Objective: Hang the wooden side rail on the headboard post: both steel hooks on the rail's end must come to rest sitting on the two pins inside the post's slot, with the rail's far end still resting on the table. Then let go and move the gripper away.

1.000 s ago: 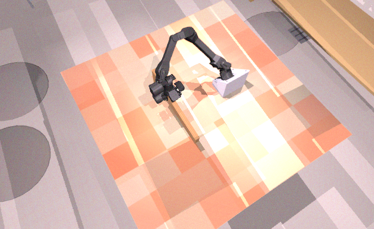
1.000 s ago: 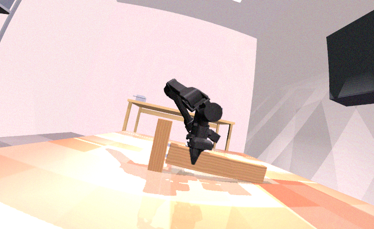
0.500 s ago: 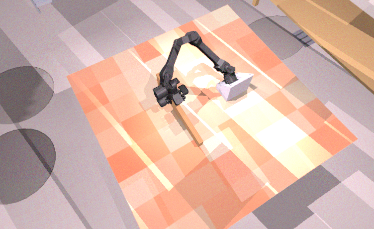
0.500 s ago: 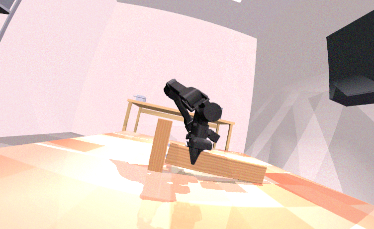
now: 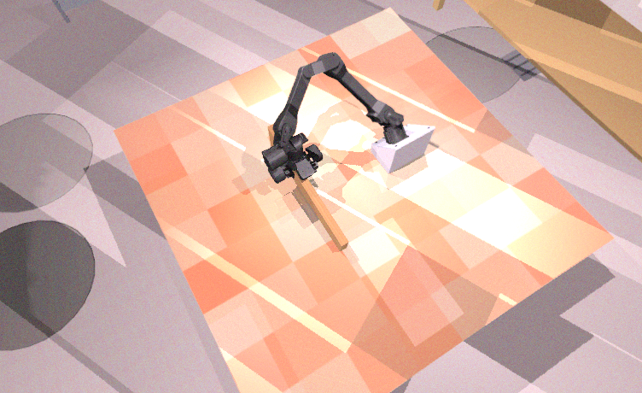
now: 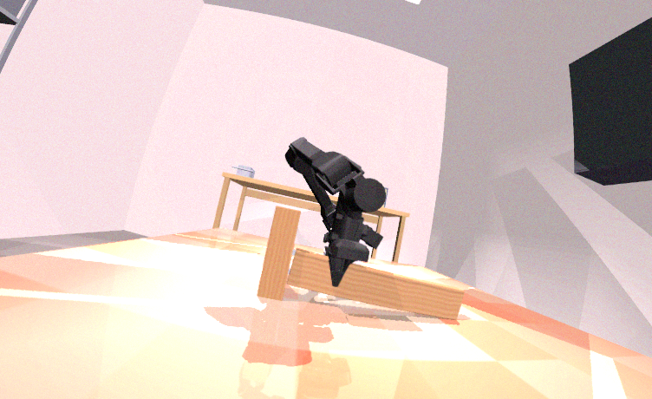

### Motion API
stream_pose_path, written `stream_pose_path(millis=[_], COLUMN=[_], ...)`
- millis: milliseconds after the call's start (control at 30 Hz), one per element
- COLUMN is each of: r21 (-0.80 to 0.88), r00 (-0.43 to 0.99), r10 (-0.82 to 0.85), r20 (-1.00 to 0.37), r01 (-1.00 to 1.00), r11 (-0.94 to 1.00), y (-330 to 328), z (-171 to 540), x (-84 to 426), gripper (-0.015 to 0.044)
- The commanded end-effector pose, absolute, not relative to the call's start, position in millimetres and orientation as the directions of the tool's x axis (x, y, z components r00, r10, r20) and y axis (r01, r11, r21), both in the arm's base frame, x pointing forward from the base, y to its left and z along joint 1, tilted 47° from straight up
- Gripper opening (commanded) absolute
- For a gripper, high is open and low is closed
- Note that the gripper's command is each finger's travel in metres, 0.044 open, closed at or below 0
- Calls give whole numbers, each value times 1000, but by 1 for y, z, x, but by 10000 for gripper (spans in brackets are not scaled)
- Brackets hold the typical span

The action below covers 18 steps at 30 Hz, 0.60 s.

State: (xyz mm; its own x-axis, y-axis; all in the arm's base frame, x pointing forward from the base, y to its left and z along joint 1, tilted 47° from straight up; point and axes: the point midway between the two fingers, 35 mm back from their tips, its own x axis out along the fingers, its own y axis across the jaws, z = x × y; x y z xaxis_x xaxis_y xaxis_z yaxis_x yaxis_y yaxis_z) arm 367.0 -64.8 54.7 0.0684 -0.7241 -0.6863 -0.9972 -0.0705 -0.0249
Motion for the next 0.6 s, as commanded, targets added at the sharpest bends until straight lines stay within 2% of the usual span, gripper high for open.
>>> stream_pose_path(millis=[0,567], r21=[-30,-30], r00=[79,79], r10=[-723,-723], r20=[-686,-686], r01=[-996,-996], r11=[-80,-80], y=[-63,-65], z=[59,57], x=[368,369], gripper=[0,0])
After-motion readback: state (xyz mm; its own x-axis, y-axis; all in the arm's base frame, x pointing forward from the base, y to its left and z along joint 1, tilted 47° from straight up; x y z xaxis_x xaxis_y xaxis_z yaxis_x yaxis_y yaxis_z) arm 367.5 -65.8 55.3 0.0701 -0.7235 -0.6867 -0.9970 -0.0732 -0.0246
